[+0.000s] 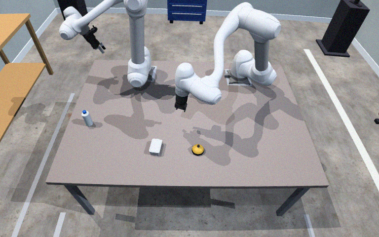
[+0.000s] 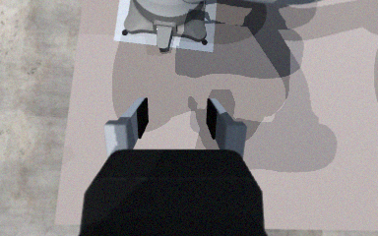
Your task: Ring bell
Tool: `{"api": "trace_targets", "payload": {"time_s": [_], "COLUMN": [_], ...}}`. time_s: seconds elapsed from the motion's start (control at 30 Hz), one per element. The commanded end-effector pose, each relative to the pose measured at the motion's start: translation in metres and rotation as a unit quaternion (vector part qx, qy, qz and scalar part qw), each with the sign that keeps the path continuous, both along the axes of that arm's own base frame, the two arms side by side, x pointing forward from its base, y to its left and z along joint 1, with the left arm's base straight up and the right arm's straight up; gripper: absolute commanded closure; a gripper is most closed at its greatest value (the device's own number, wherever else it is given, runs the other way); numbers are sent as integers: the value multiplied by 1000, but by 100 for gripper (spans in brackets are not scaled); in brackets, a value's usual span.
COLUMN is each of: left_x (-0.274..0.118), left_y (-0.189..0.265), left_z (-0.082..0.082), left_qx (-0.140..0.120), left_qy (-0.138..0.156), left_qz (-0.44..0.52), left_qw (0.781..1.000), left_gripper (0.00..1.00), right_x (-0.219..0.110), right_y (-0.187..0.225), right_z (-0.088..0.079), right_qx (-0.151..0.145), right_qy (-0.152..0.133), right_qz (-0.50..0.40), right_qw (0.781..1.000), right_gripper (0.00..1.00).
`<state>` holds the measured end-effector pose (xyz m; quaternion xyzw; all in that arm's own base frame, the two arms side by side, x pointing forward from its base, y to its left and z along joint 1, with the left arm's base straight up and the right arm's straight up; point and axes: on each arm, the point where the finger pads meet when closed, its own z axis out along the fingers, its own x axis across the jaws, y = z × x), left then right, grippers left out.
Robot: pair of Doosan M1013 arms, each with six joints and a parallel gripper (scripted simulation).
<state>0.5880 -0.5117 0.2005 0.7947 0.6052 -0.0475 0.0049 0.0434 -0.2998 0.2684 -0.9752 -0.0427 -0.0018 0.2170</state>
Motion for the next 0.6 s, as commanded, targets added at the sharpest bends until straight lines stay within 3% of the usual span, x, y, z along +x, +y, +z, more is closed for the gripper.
{"api": "trace_targets", "payload": {"time_s": [0.0,0.27,0.33,0.37,0.57], "left_x": [39,136,136,160,207], "left_y": [14,68,68,84,122], "left_z": [-6,-27,-27,-33,-46], "left_qx": [5,21,21,26,35], "left_qy": [-7,-22,-22,-25,-32], "left_qz": [16,59,59,71,94], "left_qw": [1000,998,998,997,994], "left_gripper": [0,0,0,0,0], "right_x": [0,0,0,0,0], "right_y": [0,0,0,0,0], "right_z": [0,0,0,0,0], "right_qx": [-1,-1,-1,-1,-1], "right_qy": [0,0,0,0,0], "right_qz": [0,0,0,0,0], "right_qw": [1000,1000,1000,1000,1000], "right_gripper": [0,0,0,0,0]}}
